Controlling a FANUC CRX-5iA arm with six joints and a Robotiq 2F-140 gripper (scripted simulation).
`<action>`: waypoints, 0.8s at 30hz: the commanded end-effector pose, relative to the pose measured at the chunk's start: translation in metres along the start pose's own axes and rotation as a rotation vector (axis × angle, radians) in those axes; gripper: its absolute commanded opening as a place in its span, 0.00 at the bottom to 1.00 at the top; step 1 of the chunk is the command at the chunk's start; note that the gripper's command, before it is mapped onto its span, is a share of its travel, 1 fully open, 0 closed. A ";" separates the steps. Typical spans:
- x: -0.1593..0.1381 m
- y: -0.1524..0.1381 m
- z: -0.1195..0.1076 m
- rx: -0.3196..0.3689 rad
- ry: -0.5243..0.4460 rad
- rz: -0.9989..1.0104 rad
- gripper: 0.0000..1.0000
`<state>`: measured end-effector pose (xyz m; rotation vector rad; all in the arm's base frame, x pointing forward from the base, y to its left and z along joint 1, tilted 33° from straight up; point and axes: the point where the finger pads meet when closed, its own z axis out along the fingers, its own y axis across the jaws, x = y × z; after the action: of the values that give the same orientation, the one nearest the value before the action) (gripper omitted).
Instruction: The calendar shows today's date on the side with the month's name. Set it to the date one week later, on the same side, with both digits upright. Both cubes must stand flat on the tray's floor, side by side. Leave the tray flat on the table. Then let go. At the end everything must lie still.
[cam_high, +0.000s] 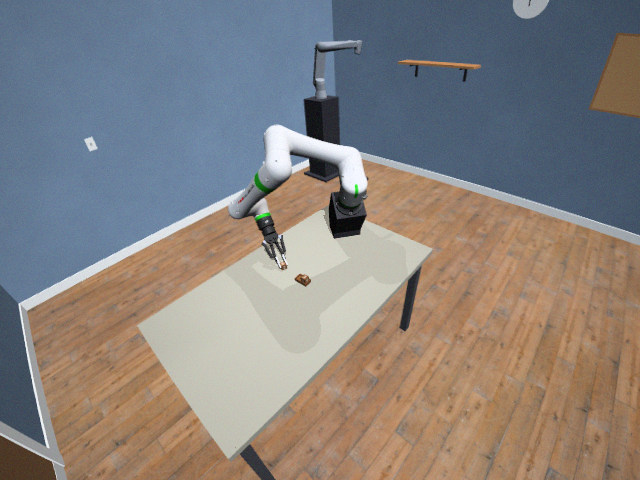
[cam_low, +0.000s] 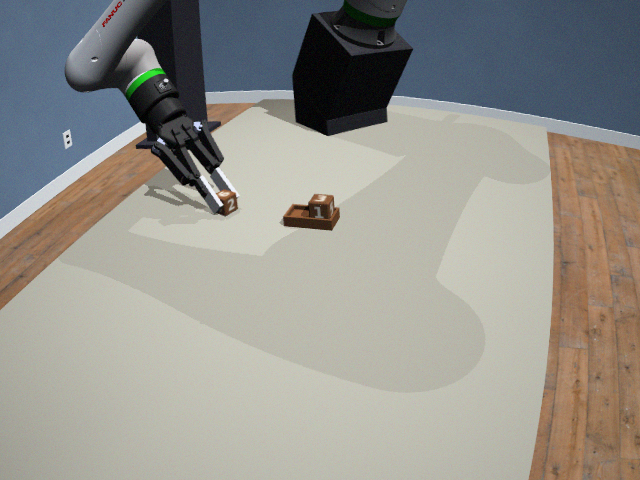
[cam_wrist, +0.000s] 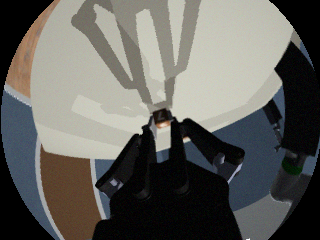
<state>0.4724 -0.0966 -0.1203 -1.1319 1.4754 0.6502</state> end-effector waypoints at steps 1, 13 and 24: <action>0.000 0.000 0.000 0.000 0.000 0.000 0.17; 0.000 0.000 0.000 0.000 0.000 0.000 0.22; 0.000 0.000 0.000 0.000 0.000 0.000 0.41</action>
<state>0.4724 -0.0966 -0.1203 -1.1319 1.4754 0.6502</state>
